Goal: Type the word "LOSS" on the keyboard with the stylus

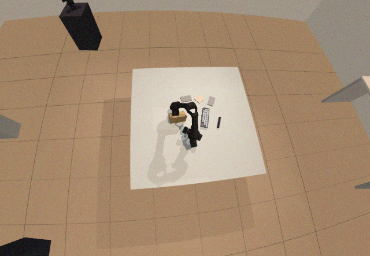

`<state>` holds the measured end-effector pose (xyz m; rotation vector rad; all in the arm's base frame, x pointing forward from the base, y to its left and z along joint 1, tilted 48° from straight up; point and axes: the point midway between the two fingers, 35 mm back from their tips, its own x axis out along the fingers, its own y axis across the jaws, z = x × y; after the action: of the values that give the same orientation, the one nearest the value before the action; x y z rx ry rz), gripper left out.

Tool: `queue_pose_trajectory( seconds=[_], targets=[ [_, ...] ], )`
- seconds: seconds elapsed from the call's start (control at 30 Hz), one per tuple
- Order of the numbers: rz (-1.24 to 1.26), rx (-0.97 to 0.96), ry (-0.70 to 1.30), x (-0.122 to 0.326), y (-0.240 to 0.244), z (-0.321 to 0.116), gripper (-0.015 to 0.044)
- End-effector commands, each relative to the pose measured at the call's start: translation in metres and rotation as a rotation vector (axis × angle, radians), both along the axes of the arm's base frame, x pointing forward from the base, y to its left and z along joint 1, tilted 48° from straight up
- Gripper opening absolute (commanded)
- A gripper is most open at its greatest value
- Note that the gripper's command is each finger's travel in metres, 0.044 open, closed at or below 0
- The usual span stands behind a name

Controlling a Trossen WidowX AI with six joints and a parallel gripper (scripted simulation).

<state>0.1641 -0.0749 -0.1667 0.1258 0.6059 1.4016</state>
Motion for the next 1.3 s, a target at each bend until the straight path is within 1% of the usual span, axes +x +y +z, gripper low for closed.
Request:
queue_pose_trajectory(
  seconds=[0.0,0.7,0.87,0.97,1.27],
  targets=[
    [-0.006,0.005,0.006,-0.0007,0.0037,-0.0017,0.015],
    [-0.006,0.005,0.006,-0.0034,0.0134,-0.0112,0.015],
    [0.0,0.002,0.001,-0.0033,0.0115,-0.0109,0.0019],
    [0.0,0.002,0.001,-0.0033,0.0115,-0.0109,0.0],
    [0.0,0.001,0.001,-0.0014,0.0058,-0.0057,0.0]
  ],
)
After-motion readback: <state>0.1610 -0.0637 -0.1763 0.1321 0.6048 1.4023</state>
